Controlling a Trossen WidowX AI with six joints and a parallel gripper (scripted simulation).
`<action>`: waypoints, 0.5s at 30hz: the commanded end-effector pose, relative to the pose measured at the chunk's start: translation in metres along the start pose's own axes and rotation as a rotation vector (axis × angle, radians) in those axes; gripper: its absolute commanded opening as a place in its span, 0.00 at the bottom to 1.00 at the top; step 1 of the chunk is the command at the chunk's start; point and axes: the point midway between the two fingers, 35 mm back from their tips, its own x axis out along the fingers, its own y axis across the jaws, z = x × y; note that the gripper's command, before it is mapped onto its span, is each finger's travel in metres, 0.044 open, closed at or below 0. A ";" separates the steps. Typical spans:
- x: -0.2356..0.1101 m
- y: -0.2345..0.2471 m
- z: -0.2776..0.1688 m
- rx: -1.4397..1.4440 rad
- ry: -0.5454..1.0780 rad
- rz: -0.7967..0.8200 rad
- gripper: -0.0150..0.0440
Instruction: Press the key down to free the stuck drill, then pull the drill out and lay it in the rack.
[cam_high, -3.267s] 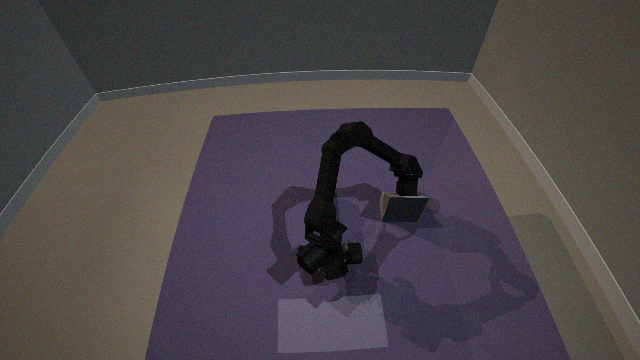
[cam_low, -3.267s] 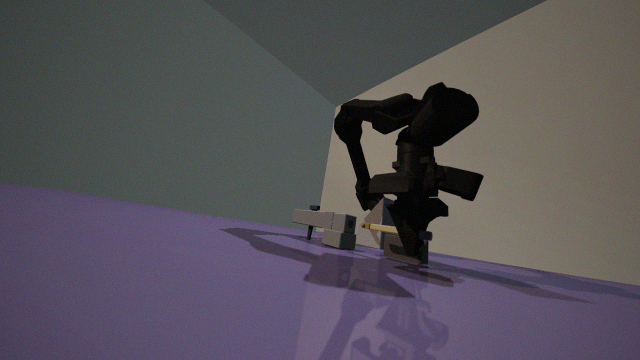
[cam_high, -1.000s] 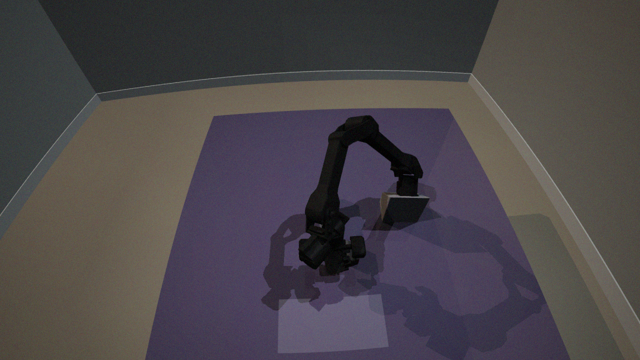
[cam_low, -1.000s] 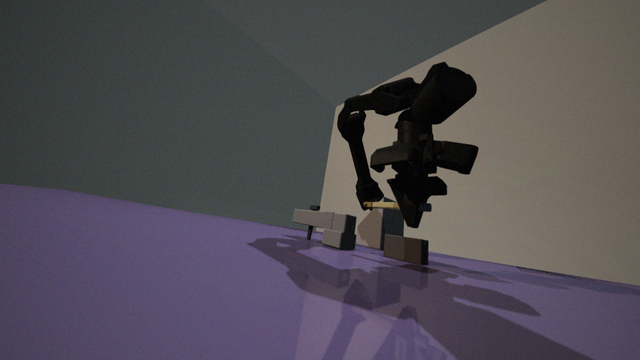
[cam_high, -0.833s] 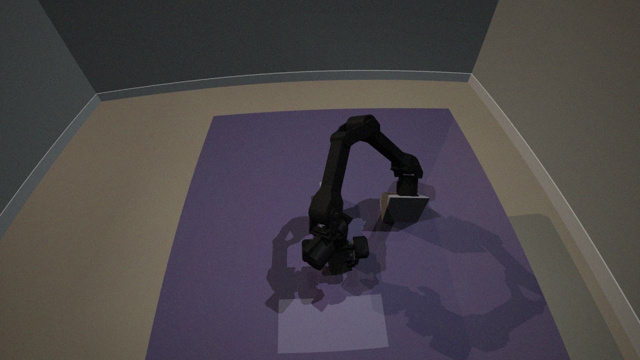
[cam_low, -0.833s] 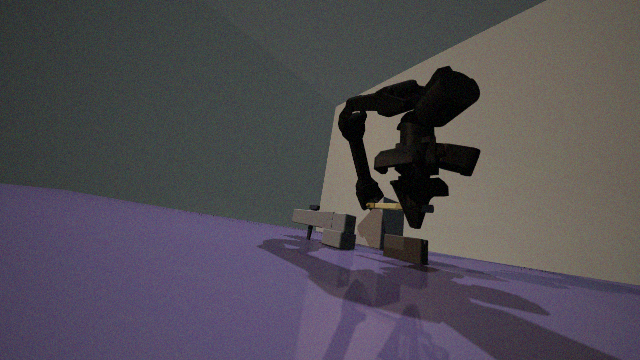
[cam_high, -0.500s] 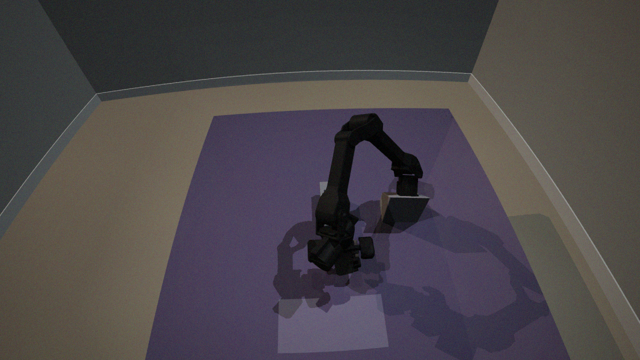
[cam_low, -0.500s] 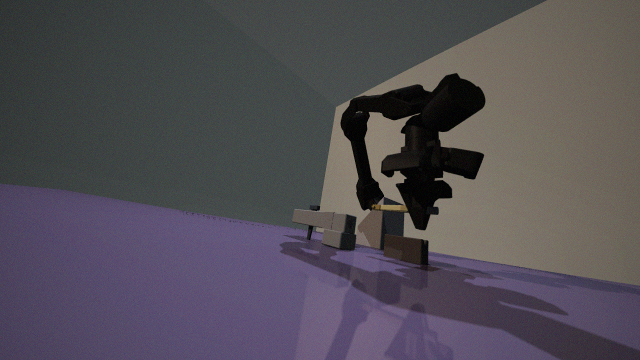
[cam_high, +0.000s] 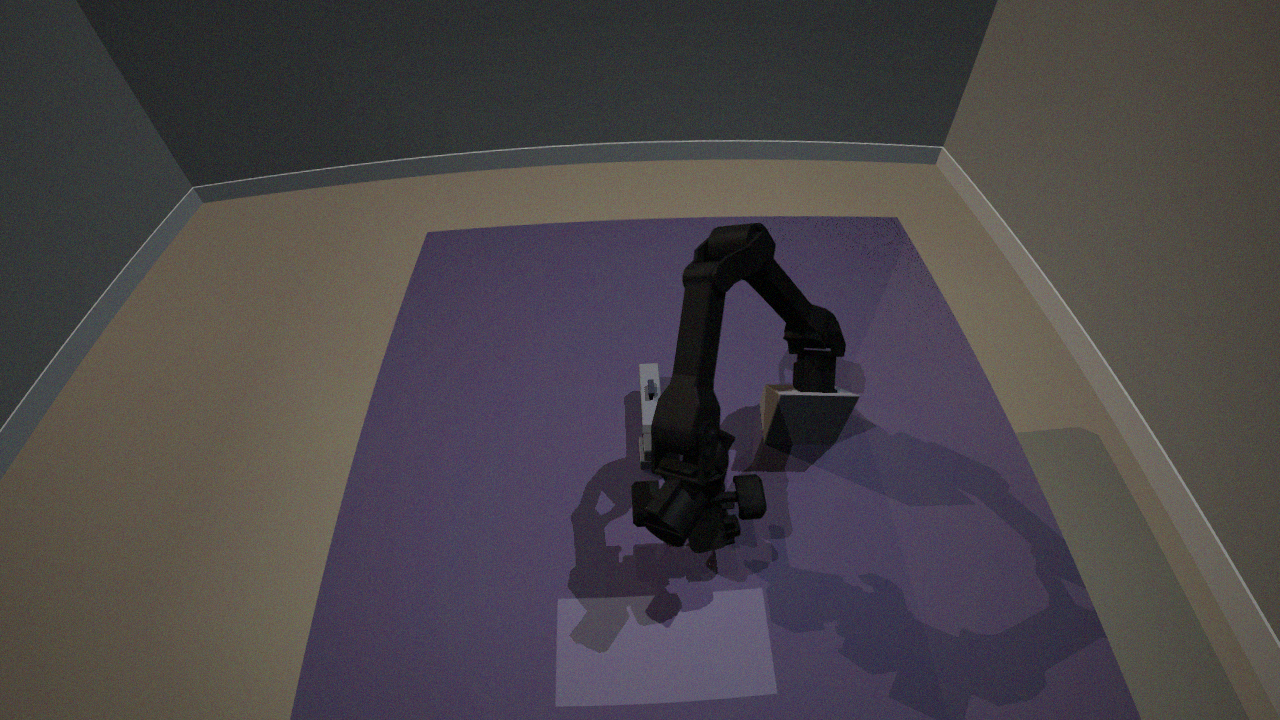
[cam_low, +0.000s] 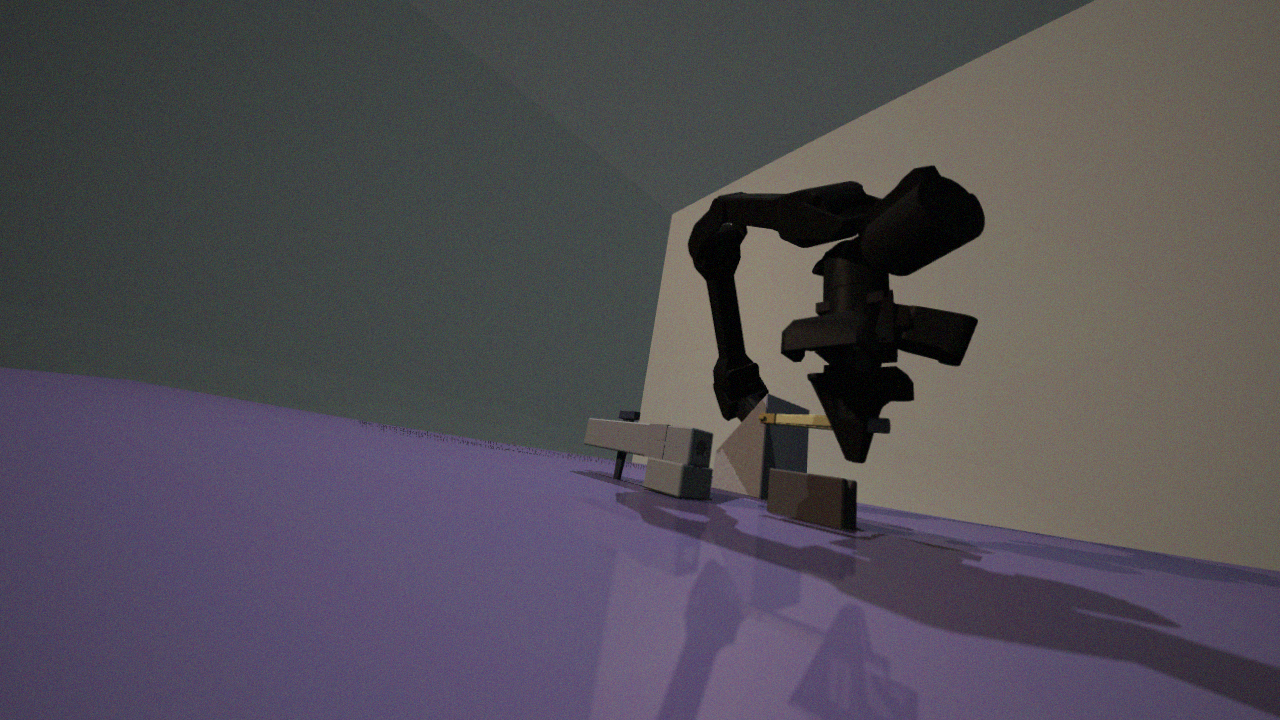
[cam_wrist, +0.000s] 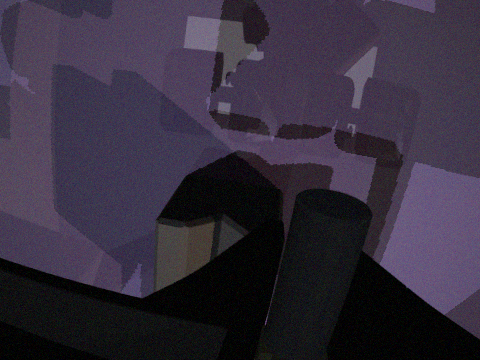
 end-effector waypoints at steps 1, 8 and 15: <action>0.000 0.007 0.002 0.002 -0.002 0.001 0.25; -0.001 0.018 0.004 0.002 -0.003 0.002 0.25; 0.008 0.022 0.005 0.002 -0.002 0.002 0.25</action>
